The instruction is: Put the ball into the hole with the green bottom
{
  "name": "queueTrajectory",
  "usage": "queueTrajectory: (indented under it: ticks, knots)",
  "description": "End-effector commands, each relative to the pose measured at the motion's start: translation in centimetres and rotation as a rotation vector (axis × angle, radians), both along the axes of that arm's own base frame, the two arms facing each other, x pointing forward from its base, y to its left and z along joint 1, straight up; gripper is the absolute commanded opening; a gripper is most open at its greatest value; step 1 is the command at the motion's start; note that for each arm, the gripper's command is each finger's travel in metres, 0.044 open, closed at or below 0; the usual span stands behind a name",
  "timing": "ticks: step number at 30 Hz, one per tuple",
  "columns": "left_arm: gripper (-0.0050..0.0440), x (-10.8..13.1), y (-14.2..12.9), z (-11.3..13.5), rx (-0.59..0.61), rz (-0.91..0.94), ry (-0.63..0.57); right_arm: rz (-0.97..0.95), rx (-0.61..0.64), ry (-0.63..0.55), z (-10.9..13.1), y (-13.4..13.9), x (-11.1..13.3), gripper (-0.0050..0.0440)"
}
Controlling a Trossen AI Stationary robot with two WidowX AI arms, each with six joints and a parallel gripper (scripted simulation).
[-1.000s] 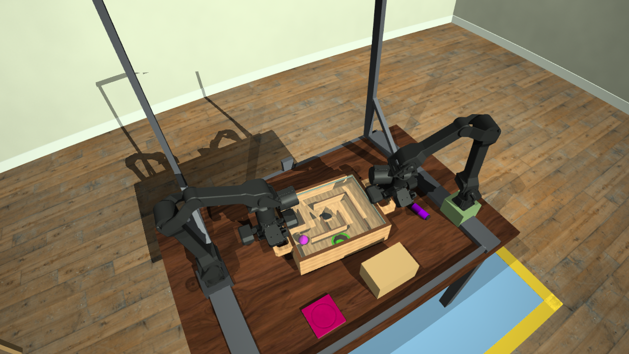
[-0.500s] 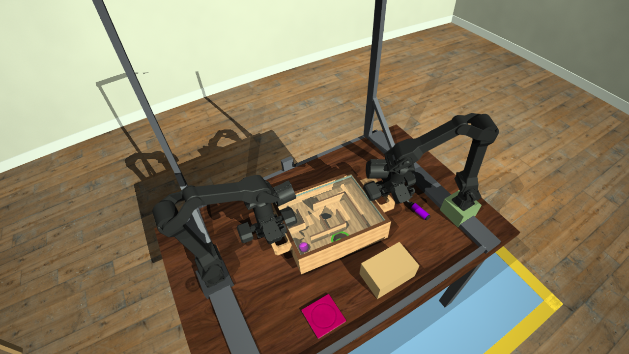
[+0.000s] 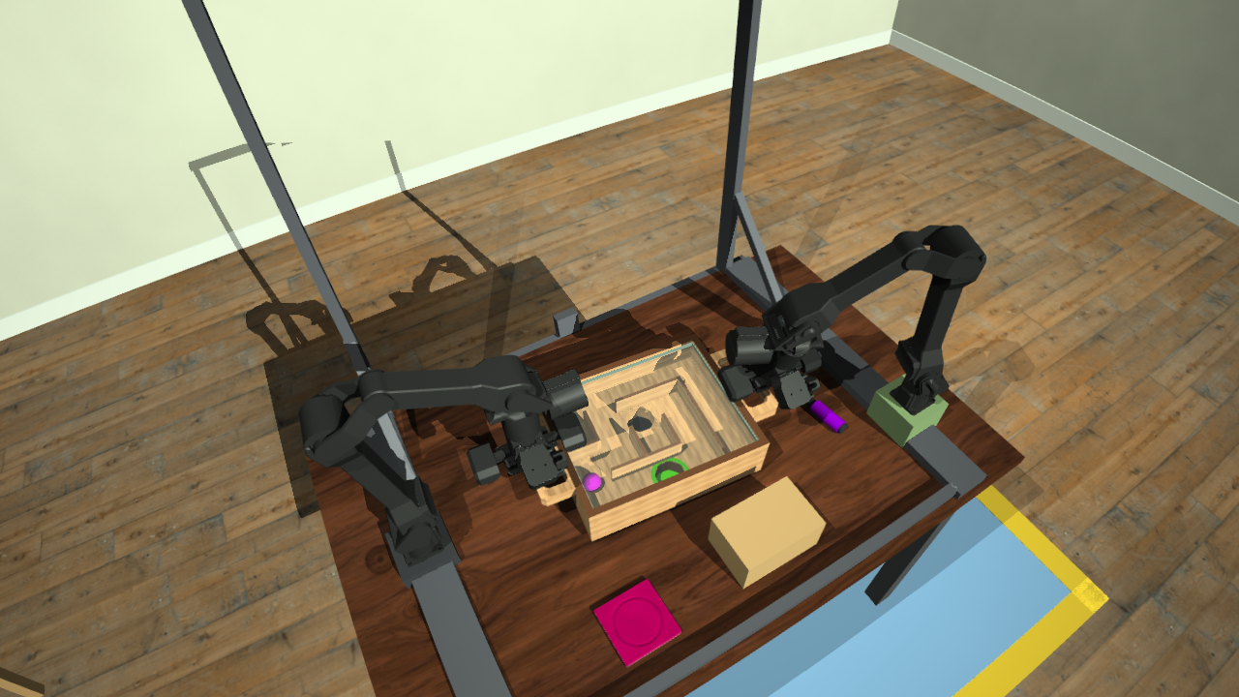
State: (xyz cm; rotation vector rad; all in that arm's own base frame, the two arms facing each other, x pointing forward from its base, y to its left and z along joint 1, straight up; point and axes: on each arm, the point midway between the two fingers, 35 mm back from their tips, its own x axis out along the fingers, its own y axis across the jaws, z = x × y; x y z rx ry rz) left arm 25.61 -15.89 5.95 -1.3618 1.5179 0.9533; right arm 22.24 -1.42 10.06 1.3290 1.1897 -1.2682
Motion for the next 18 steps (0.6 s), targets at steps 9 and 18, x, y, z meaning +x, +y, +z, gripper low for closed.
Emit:
queueTrajectory:
  ticks: [9, 18]
  knots:
    - [-0.005, 0.3, -0.9, 1.7, 0.014, -0.007, -0.014, -0.003, -0.045, -0.039, 0.7, 0.3, 0.0, -0.005]
    - [-0.005, 0.3, -1.3, 2.5, 0.061, -0.005, -0.027, -0.005, -0.1, -0.064, 1.2, 0.7, 0.5, -0.005]
